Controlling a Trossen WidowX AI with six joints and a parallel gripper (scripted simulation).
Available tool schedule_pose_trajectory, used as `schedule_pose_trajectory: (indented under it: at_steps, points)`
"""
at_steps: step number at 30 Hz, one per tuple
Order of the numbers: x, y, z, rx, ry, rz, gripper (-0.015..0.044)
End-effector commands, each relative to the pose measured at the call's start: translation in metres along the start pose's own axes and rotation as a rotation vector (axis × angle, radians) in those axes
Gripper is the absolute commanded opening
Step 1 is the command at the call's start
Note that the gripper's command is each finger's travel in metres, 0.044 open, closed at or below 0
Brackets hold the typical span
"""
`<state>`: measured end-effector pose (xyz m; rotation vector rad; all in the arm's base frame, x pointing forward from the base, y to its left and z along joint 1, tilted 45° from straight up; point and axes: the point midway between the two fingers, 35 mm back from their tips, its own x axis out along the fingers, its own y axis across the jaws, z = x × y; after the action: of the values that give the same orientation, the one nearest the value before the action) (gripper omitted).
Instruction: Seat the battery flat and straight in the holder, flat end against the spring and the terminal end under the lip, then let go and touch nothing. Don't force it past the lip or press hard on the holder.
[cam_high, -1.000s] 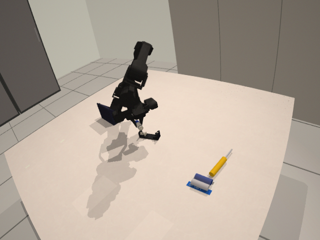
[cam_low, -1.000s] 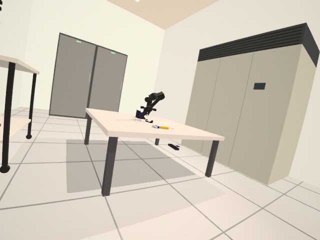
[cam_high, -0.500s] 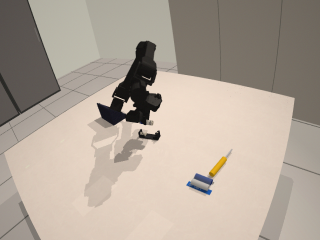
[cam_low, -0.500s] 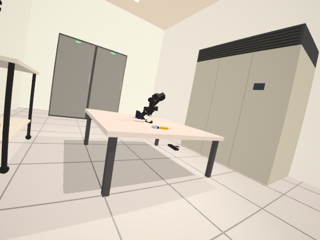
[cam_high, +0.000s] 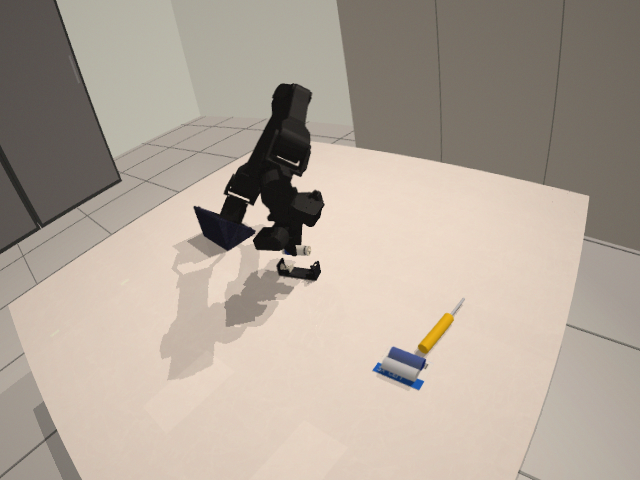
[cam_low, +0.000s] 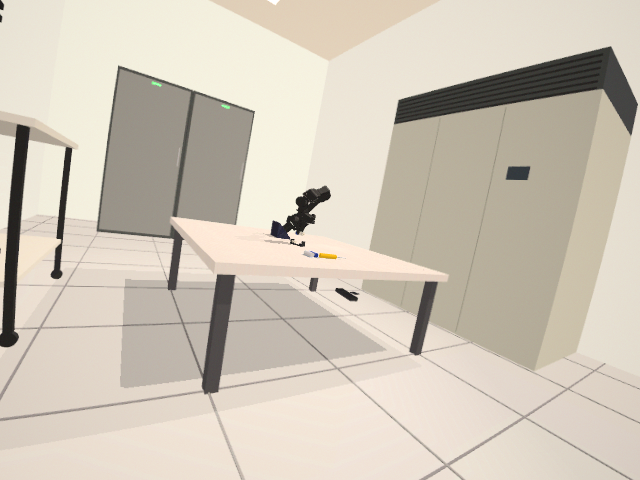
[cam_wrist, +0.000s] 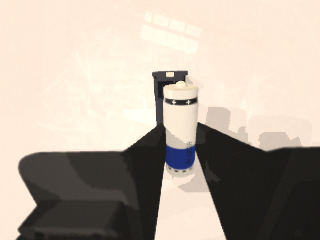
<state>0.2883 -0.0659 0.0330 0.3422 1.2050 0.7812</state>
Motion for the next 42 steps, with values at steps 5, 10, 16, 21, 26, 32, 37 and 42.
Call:
schedule_pose_trajectory:
  at_steps: [5,10,16,21,26,32,37,42]
  points:
    - [0.015,0.002,0.002,0.004,-0.104,-0.005,0.0068]
    - [0.023,0.004,0.002,0.004,-0.161,-0.005,0.0068]
    - [0.026,0.005,0.002,0.004,-0.183,-0.004,0.0068]
    - [0.028,0.004,0.001,0.006,-0.207,-0.007,0.0068]
    - [0.031,0.002,0.000,0.009,-0.240,-0.010,0.0068]
    - [0.034,0.001,-0.001,0.012,-0.279,-0.013,0.0068]
    - [0.036,0.001,-0.003,0.014,-0.311,-0.016,0.0068]
    - [0.038,0.001,-0.004,0.014,-0.342,-0.016,0.0068]
